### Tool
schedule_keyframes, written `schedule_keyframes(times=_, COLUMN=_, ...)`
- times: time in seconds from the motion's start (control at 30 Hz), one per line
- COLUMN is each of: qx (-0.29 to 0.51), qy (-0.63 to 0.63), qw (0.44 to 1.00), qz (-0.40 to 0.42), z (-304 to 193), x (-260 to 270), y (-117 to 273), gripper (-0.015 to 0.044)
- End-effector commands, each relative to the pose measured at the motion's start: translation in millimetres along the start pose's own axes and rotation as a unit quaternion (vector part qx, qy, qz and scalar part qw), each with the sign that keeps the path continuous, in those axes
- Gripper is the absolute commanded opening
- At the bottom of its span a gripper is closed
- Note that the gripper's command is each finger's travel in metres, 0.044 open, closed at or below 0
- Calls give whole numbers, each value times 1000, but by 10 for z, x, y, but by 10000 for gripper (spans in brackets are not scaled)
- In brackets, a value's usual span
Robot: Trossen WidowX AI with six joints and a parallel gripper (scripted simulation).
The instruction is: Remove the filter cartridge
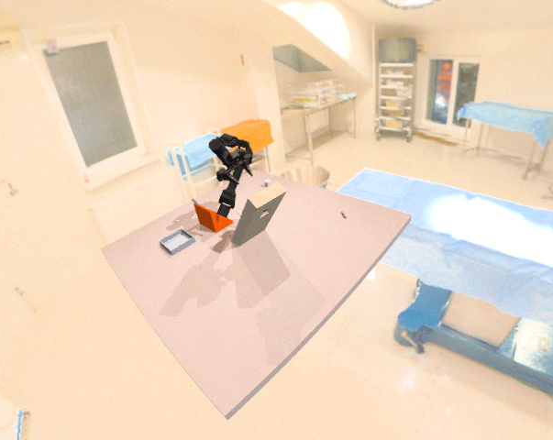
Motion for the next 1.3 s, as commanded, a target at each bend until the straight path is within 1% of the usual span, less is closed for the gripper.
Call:
schedule_keyframes(times=0.0, qx=76, qy=36, qw=996, qz=-14, z=-358, x=-143, y=-191, gripper=305)
schedule_keyframes(times=0.13, qx=186, qy=104, qw=977, qz=-12, z=-928, x=-256, y=-376, gripper=305)
schedule_keyframes(times=0.2, qx=205, qy=115, qw=972, qz=-8, z=-1026, x=-267, y=-396, gripper=305)
schedule_keyframes(times=0.43, qx=205, qy=115, qw=972, qz=-8, z=-1030, x=-268, y=-406, gripper=305)
schedule_keyframes(times=1.27, qx=204, qy=116, qw=972, qz=-9, z=-1182, x=-294, y=-776, gripper=305)
Point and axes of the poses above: the point midway between the two fingers, 35 mm back from their tips, its own y axis back along the fingers, its own x axis across the jaws, z = x × y, the point moved 2 cm from there along y, back along the fingers, and after that the axes turned 2 degrees about y, right-handed, at the moved point
